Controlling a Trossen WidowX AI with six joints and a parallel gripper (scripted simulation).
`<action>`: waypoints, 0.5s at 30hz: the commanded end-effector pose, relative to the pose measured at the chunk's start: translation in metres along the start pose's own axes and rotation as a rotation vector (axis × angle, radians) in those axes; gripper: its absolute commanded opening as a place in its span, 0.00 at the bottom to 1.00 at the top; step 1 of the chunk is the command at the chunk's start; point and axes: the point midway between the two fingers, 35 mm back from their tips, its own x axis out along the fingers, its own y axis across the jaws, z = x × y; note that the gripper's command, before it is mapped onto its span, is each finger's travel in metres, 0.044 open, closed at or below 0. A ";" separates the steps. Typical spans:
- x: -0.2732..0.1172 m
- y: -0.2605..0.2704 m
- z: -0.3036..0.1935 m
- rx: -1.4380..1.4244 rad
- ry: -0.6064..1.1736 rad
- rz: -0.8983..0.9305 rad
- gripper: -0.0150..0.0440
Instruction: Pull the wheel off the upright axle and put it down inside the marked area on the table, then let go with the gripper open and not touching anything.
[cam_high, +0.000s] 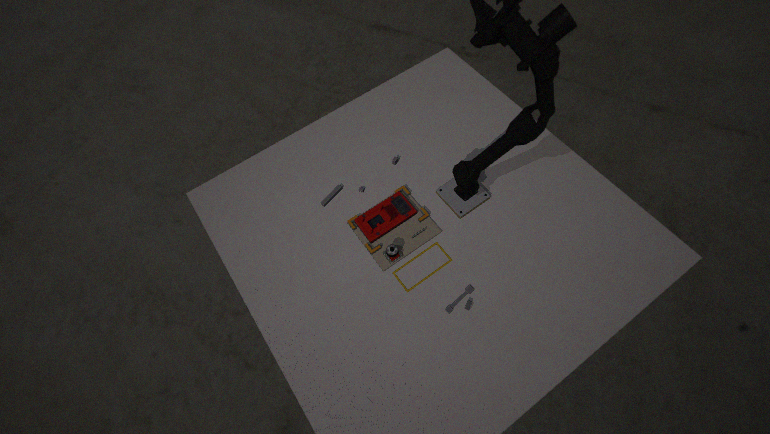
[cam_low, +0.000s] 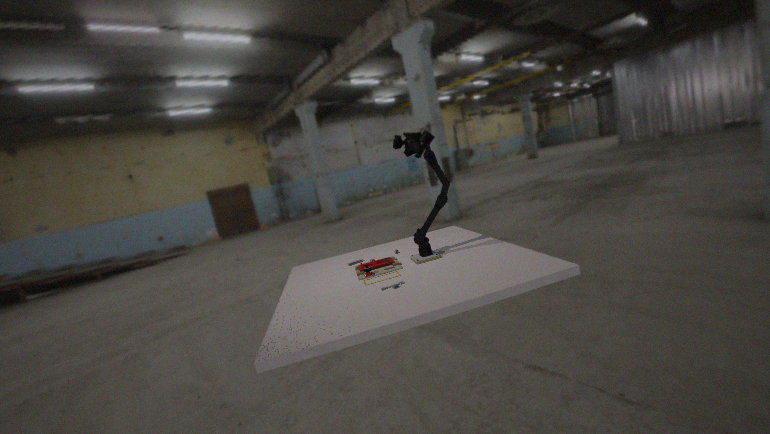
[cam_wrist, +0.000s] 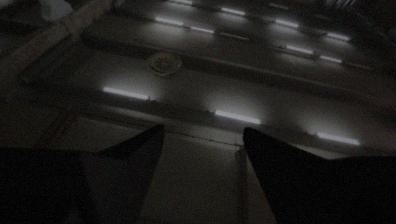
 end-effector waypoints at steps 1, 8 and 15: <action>0.021 -0.043 0.028 -0.114 -0.070 -0.097 0.76; 0.042 -0.107 0.071 -0.259 -0.162 -0.261 0.76; 0.050 -0.166 0.117 -0.388 -0.247 -0.419 0.76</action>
